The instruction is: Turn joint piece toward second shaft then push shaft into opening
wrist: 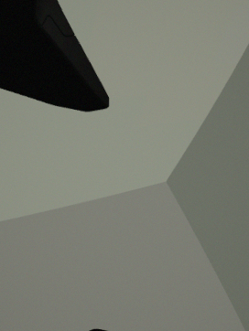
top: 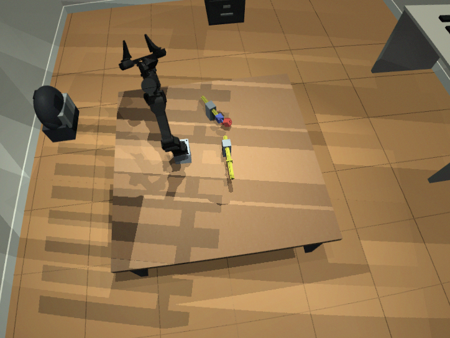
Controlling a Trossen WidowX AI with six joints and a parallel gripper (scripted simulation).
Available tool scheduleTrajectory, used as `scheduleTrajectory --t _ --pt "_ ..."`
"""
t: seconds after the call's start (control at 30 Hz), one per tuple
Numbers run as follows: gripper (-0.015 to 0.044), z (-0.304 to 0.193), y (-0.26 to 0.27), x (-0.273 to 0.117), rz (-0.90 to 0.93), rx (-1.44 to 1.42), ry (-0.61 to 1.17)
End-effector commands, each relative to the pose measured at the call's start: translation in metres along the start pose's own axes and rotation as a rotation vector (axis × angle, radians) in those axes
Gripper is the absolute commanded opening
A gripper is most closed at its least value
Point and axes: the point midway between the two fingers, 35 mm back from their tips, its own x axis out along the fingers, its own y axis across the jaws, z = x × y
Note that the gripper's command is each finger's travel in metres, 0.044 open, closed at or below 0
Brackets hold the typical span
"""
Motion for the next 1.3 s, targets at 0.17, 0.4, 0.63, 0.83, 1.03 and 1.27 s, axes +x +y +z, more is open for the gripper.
scheduleTrajectory --t 0.17,0.4,0.63,0.83,1.03,1.27 --pt "0.044 -0.022 -0.1 0.009 -0.266 0.039 0.08" --pt "0.044 -0.023 -0.17 -0.002 -0.472 0.029 0.08" --pt "0.044 -0.039 -0.241 -0.019 -0.652 0.065 0.146" --pt "0.044 -0.056 -0.302 -0.043 -0.822 0.107 0.207" --pt "0.044 -0.075 -0.361 -0.077 -1.009 0.156 0.275" --pt "0.044 -0.097 -0.42 -0.126 -1.223 0.217 0.359"
